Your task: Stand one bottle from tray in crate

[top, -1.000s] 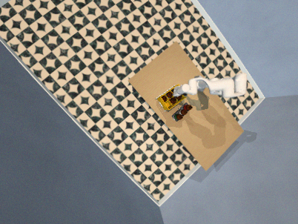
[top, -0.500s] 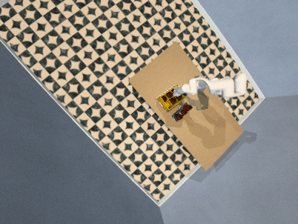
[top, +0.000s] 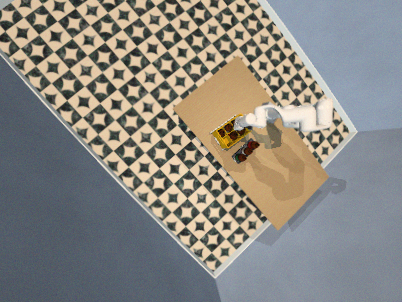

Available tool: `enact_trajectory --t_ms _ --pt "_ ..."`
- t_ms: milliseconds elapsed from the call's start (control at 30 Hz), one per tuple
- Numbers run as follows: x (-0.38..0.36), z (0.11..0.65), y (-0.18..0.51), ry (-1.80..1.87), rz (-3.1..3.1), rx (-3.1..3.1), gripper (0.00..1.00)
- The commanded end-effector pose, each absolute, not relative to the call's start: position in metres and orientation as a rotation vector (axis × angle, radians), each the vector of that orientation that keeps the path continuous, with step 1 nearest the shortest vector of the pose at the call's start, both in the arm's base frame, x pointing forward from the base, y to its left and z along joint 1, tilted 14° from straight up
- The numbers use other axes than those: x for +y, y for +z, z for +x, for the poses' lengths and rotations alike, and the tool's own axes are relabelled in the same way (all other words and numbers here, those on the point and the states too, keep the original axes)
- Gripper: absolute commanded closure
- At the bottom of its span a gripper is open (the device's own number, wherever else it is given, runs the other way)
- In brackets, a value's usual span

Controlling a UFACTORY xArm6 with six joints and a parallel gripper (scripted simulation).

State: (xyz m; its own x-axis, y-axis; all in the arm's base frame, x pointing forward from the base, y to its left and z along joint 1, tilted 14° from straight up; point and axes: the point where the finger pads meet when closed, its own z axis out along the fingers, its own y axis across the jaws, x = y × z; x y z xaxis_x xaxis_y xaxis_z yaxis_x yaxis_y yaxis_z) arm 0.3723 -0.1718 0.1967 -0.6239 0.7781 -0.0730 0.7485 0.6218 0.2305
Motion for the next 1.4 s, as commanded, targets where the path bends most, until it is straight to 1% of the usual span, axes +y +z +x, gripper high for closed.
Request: enact_trajectory --t_ms 0,67,167,533,567,633,667,700,1367 --pt "-0.14 0.383 0.201 0.257 1.252 2.689 1.0" --pt "-0.14 0.383 0.201 0.257 1.252 2.689 1.0" --pt "-0.076 0.393 0.207 0.242 1.215 2.714 1.0" --pt "0.062 0.372 0.217 0.25 1.1 2.737 1.0" --pt "0.074 0.371 0.218 0.25 1.1 2.737 0.35" --pt "0.074 0.371 0.218 0.25 1.1 2.737 0.35" --pt "0.111 0.366 0.222 0.25 1.1 2.737 0.35" --pt "0.113 0.366 0.223 0.25 1.1 2.737 0.35" --pt "0.113 0.366 0.223 0.25 1.1 2.737 0.35"
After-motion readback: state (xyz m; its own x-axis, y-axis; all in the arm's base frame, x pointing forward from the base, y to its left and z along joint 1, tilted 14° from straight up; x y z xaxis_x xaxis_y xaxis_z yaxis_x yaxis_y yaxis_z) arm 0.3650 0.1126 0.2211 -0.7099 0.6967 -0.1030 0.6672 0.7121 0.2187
